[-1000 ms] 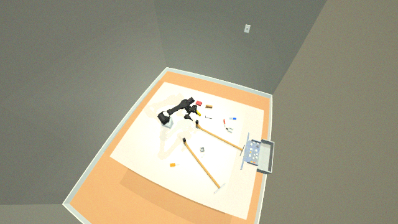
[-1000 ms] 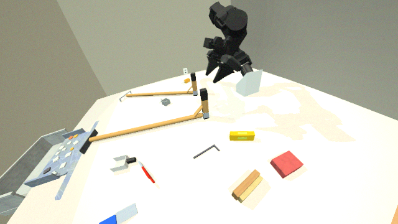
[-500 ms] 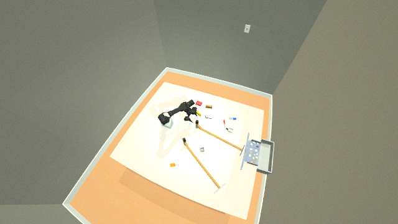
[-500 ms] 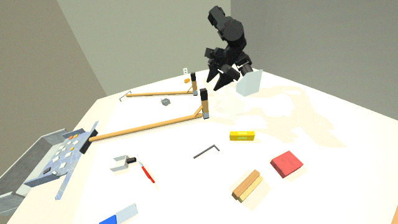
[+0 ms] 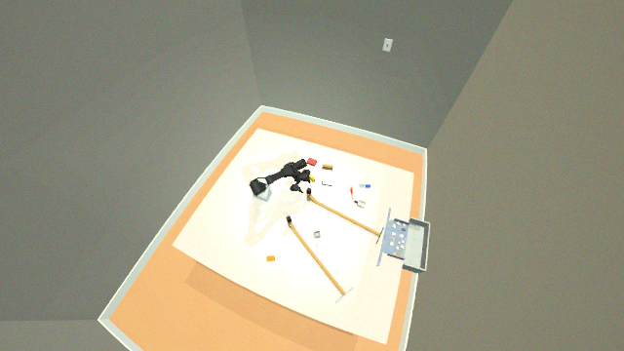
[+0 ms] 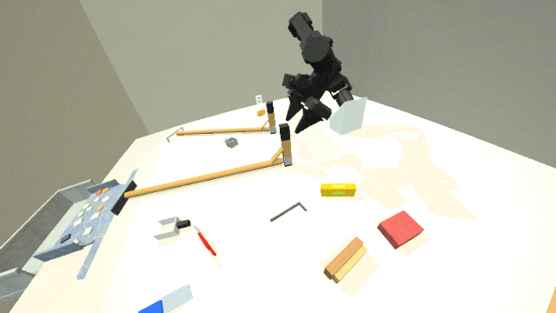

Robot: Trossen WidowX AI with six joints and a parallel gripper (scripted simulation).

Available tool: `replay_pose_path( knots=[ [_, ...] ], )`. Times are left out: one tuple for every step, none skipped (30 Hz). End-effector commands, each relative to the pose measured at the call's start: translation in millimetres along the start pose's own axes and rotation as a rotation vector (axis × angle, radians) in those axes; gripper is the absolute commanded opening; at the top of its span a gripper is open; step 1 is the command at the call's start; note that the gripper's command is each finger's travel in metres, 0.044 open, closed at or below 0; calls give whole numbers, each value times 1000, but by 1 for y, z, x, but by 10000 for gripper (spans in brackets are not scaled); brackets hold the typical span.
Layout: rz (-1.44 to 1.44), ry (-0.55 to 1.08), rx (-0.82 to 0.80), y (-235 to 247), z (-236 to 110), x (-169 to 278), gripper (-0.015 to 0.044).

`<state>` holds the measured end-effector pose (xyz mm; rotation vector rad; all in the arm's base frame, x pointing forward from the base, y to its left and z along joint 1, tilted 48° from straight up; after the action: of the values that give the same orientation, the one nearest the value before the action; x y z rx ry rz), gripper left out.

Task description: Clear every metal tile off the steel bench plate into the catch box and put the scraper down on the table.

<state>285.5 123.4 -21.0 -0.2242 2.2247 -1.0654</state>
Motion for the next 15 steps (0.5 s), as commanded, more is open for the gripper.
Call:
replay_pose_path(
  knots=[
    [-6, 2, 2, 1, 8, 1, 440],
    [-6, 2, 1, 1, 10, 1, 440],
    [-6, 2, 1, 1, 11, 1, 440],
    [-6, 3, 1, 1, 13, 1, 440],
    [-6, 3, 1, 2, 15, 1, 440],
    [-6, 3, 0, 2, 16, 1, 440],
    [-6, 3, 0, 2, 18, 1, 440],
    [-6, 3, 0, 2, 20, 1, 440],
    [-6, 3, 0, 2, 21, 1, 440],
    [-6, 3, 0, 2, 23, 1, 440],
    [-6, 3, 0, 2, 25, 1, 440],
    [-6, 3, 0, 2, 26, 1, 440],
    [-6, 3, 0, 2, 28, 1, 440],
    [-6, 3, 0, 2, 30, 1, 440],
    [-6, 2, 0, 2, 31, 1, 440]
  ],
)
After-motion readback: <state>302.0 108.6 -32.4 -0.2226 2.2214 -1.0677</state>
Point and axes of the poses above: the point midway between the two fingers, 35 mm back from their tips, its own z axis out along the fingers, its own y axis across the jaws, x = y × z, the point moved 2 cm from there along -z, back along the fingers, and after that the axes turned 4 degrees about -z, right-handed, at the moved point
